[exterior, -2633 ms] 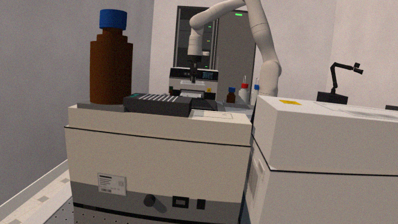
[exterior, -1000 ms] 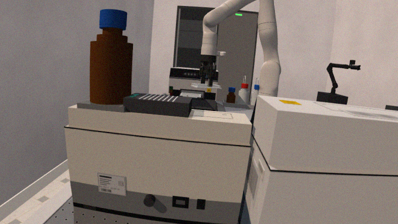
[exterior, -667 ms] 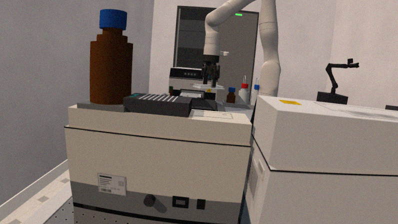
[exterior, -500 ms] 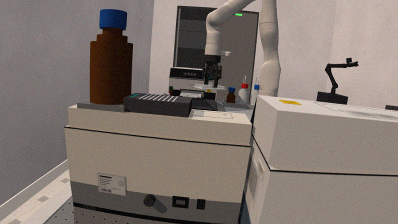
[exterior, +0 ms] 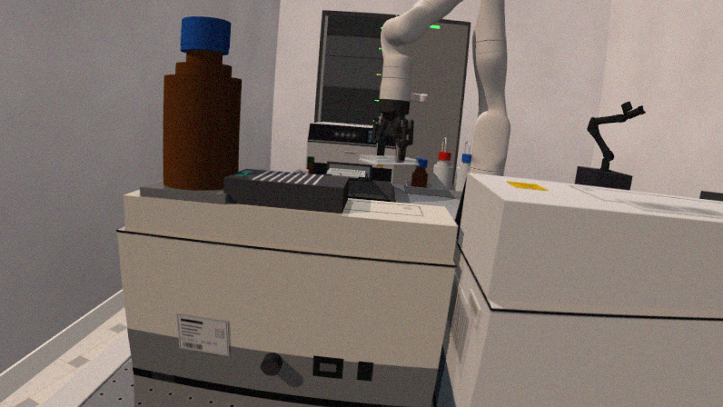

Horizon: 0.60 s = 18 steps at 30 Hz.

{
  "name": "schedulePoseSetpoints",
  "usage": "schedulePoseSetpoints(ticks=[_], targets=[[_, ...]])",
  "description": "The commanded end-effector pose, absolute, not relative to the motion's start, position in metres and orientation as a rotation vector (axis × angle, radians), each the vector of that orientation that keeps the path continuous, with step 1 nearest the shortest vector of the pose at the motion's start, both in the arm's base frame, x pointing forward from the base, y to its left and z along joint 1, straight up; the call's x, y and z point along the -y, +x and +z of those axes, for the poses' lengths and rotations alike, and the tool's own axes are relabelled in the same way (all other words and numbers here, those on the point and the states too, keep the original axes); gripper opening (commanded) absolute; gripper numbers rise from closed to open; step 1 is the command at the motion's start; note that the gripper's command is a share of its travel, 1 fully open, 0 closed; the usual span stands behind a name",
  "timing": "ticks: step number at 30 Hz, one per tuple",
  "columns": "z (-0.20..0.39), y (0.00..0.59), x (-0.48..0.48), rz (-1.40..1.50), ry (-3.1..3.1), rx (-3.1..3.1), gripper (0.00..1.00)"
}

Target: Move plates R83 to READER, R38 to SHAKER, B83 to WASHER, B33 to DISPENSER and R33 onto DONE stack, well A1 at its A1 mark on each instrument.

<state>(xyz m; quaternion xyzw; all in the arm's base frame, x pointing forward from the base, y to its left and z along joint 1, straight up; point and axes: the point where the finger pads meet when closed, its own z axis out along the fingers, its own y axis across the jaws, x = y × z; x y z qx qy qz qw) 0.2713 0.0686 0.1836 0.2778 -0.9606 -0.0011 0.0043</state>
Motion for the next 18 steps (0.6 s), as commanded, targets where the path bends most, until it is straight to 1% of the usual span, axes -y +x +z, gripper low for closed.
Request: schedulePoseSetpoints(ticks=[1, 10, 18], targets=[[0.184, 0.267, -0.080, -0.002, 0.874, 3.015, 0.94], [0.184, 0.255, -0.106, 0.003, 1.038, 2.962, 0.94], [0.184, 0.246, -0.124, 0.001, 1.041, 2.959, 0.94]])
